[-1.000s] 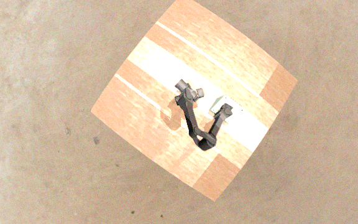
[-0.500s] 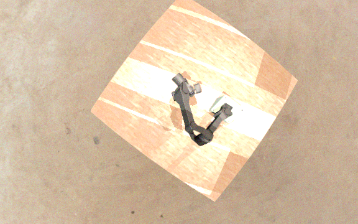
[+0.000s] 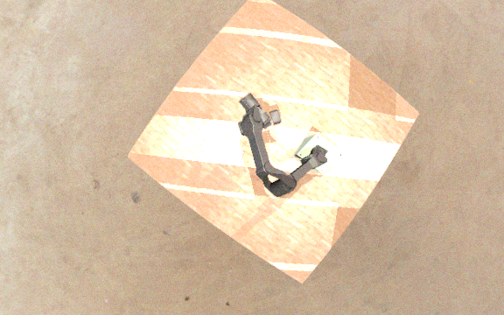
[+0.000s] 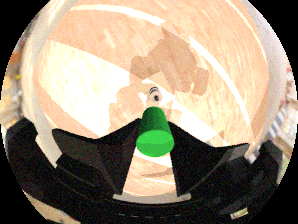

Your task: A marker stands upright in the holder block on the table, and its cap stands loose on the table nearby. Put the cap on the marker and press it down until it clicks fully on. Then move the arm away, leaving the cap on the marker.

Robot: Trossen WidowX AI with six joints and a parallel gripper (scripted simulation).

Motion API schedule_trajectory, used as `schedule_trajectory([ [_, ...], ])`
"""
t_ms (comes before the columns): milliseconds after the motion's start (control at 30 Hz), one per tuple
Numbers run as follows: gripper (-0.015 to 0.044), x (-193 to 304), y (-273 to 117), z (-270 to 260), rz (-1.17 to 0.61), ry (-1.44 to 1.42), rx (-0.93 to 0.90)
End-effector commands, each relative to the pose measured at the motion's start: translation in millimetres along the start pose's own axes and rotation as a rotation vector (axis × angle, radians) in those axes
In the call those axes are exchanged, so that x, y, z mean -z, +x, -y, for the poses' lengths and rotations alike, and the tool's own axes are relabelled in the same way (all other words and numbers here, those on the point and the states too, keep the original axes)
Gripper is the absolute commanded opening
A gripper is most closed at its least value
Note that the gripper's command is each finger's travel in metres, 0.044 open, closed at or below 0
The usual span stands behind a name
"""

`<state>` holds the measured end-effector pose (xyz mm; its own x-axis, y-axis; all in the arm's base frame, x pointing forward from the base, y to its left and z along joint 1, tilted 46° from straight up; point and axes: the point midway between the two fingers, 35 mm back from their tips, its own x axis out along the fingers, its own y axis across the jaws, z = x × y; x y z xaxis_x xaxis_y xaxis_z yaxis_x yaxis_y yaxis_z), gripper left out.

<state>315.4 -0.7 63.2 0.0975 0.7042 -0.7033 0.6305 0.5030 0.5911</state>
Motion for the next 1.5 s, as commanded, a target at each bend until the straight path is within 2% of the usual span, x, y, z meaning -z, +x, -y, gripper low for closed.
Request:
schedule_trajectory([
  [0,0.0000,-8,-3,1,-0.004,0.001,0.004],
  [567,0.0000,-22,-3,2,-0.005,0.001,0.002],
  [1467,0.0000,-22,41,1,-0.005,0.001,0.001],
])
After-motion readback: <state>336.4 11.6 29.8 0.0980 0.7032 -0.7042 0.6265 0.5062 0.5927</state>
